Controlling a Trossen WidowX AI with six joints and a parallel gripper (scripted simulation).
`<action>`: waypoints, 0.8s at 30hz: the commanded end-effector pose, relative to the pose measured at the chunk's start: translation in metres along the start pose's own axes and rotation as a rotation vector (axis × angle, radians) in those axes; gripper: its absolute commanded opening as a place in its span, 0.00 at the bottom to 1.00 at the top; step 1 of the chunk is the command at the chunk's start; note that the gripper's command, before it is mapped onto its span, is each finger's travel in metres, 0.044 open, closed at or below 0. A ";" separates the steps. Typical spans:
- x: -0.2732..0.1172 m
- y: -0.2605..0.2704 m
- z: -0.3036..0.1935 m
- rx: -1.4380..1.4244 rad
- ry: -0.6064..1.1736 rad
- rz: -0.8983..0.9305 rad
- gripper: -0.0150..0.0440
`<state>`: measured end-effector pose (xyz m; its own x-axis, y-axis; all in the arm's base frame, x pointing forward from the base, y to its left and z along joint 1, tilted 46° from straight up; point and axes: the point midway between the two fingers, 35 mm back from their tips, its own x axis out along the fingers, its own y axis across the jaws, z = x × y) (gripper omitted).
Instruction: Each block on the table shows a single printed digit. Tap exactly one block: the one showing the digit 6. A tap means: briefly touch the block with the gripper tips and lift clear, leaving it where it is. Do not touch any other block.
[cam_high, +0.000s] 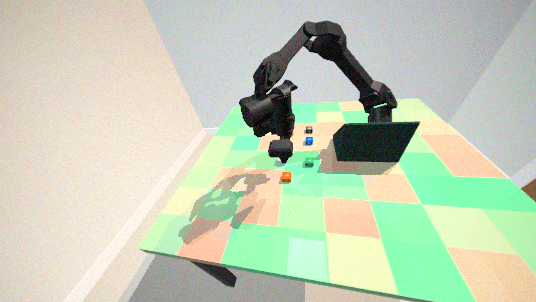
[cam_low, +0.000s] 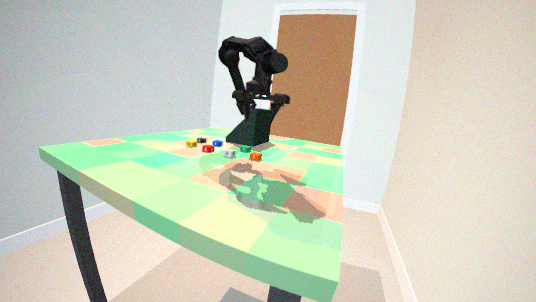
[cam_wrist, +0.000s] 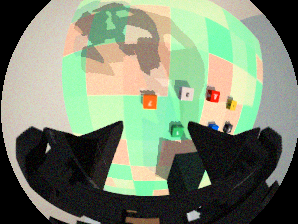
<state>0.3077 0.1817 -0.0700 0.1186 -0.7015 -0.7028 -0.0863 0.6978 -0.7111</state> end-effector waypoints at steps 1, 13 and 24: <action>-0.001 -0.056 0.021 0.012 -0.003 -0.002 0.93; 0.000 -0.082 0.026 0.013 -0.002 -0.006 0.93; 0.000 -0.082 0.026 0.013 -0.002 -0.006 0.93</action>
<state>0.3408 0.1286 -0.0117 0.1190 -0.7027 -0.7015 -0.0675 0.6992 -0.7118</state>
